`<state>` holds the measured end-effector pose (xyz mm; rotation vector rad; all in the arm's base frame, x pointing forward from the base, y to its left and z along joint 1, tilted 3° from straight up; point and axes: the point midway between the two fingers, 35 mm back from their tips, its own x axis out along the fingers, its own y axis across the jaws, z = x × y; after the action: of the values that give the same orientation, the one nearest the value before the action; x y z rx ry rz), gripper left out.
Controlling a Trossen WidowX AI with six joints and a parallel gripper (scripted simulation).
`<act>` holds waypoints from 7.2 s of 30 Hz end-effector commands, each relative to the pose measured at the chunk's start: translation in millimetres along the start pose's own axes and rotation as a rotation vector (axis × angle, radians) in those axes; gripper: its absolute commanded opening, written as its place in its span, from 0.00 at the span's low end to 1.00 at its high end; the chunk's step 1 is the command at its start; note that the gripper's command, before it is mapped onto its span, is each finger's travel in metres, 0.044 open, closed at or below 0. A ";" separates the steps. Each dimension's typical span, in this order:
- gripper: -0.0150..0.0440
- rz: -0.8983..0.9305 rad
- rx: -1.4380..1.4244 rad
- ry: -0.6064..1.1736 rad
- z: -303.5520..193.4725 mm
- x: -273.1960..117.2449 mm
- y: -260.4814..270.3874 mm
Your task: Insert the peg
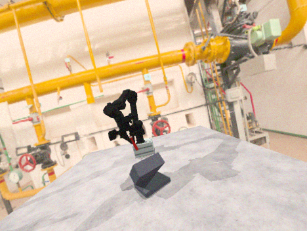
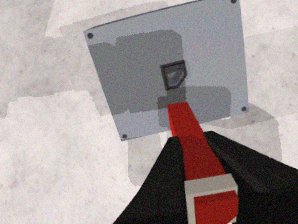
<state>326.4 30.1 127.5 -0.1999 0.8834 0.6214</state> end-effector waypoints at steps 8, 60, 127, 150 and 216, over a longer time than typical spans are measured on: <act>0.25 0.001 -0.038 -0.022 -0.3 17.4 -2.8; 0.25 -0.011 -0.099 -0.075 3.0 59.2 -7.1; 0.25 -0.010 -0.099 -0.077 2.4 80.1 -7.1; 0.25 -0.010 -0.099 -0.077 3.7 90.1 -6.9; 1.00 -0.010 -0.101 -0.072 2.9 54.9 -11.0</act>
<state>362.4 48.4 79.8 -0.2663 0.7899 0.6590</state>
